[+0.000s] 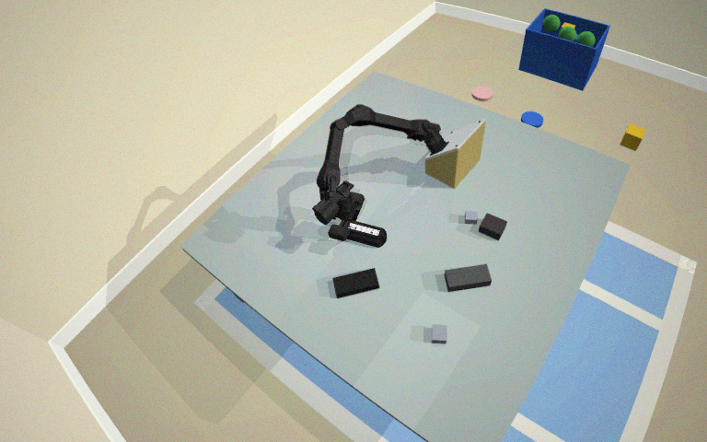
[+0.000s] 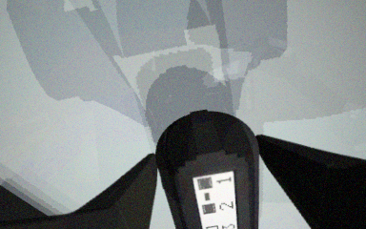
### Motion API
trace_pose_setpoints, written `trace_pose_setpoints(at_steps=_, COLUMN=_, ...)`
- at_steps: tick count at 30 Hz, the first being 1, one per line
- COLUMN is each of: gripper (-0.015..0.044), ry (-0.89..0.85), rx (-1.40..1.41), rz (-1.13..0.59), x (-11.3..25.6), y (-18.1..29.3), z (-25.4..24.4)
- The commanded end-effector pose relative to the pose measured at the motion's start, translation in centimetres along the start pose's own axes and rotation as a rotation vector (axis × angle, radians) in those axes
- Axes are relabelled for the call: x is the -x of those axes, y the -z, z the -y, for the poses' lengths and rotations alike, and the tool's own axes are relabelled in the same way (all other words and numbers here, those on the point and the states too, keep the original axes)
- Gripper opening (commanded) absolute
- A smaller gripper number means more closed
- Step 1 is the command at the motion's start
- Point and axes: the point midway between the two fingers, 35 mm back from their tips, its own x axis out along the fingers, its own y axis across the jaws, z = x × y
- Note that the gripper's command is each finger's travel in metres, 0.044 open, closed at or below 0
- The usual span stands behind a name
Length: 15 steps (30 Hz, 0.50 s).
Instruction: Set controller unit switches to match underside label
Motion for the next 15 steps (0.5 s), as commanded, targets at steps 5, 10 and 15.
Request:
trace_pose_setpoints(at_steps=5, gripper=0.0336, ry=-0.007, rx=0.003, rz=0.004, x=1.07, y=0.31, z=-0.17)
trace_pose_setpoints(at_steps=10, gripper=0.0336, ry=-0.007, rx=0.003, rz=0.004, x=1.29, y=0.42, z=-0.17)
trace_pose_setpoints(at_steps=15, gripper=0.0336, ry=-0.007, rx=0.003, rz=0.004, x=1.58, y=0.51, z=-0.17)
